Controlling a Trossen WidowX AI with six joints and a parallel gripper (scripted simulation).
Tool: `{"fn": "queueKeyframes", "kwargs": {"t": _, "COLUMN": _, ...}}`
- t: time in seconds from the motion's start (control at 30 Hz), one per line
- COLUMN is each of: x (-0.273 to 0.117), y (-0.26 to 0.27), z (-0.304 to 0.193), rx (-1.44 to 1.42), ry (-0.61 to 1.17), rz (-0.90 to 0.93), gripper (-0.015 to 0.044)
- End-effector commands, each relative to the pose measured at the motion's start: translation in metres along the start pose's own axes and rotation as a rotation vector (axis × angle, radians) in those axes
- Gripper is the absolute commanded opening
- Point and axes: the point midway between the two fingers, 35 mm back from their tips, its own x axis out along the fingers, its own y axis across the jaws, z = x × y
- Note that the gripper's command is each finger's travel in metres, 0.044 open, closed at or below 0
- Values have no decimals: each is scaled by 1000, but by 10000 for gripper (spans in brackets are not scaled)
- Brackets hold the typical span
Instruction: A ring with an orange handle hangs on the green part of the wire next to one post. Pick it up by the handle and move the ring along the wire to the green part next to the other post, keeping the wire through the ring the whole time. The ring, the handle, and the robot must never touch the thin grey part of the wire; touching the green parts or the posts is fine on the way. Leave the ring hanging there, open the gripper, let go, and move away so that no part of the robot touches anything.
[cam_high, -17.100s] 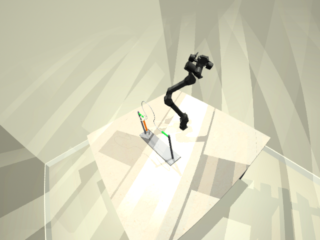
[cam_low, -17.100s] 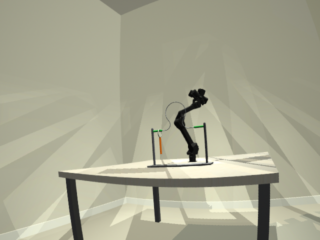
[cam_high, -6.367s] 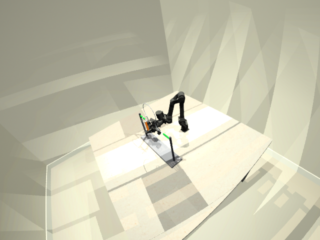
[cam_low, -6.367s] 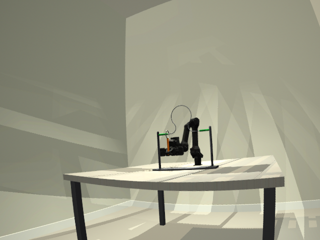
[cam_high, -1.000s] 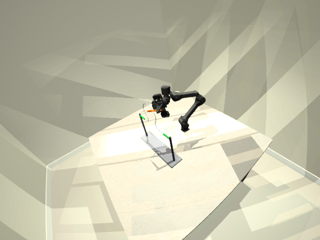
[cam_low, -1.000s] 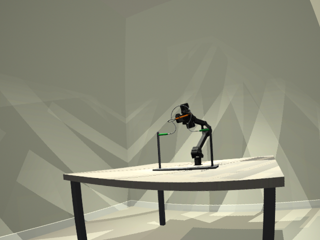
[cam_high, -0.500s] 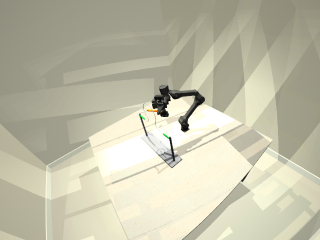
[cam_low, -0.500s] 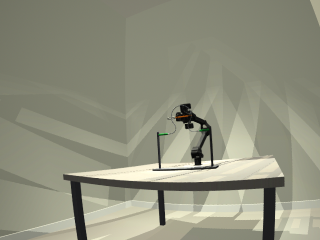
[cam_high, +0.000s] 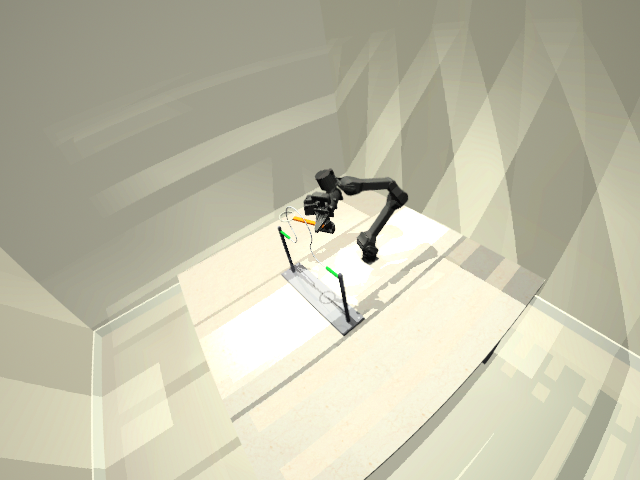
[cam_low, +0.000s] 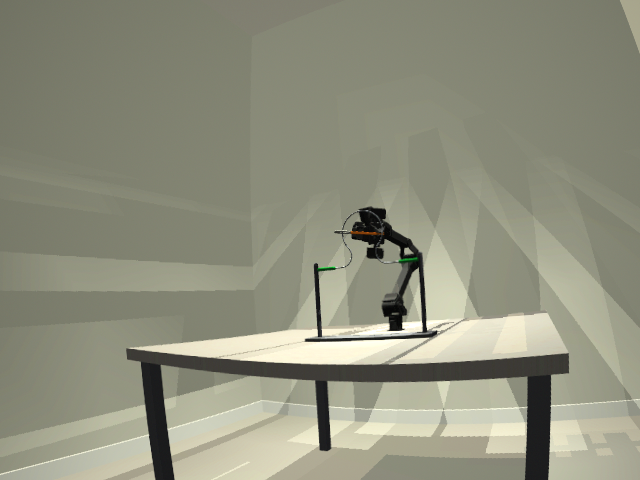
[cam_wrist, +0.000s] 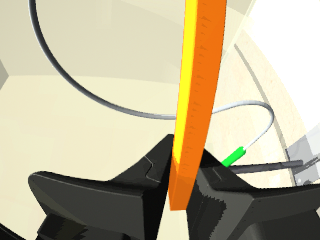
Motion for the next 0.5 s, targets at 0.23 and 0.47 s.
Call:
{"fn": "queueKeyframes", "kwargs": {"t": 0.23, "x": 1, "y": -6, "z": 1, "rx": -124, "ry": -16, "rz": -73, "gripper": -150}}
{"fn": "queueKeyframes", "kwargs": {"t": 0.47, "x": 1, "y": -10, "z": 1, "rx": -203, "ry": -27, "rz": -120, "gripper": -150}}
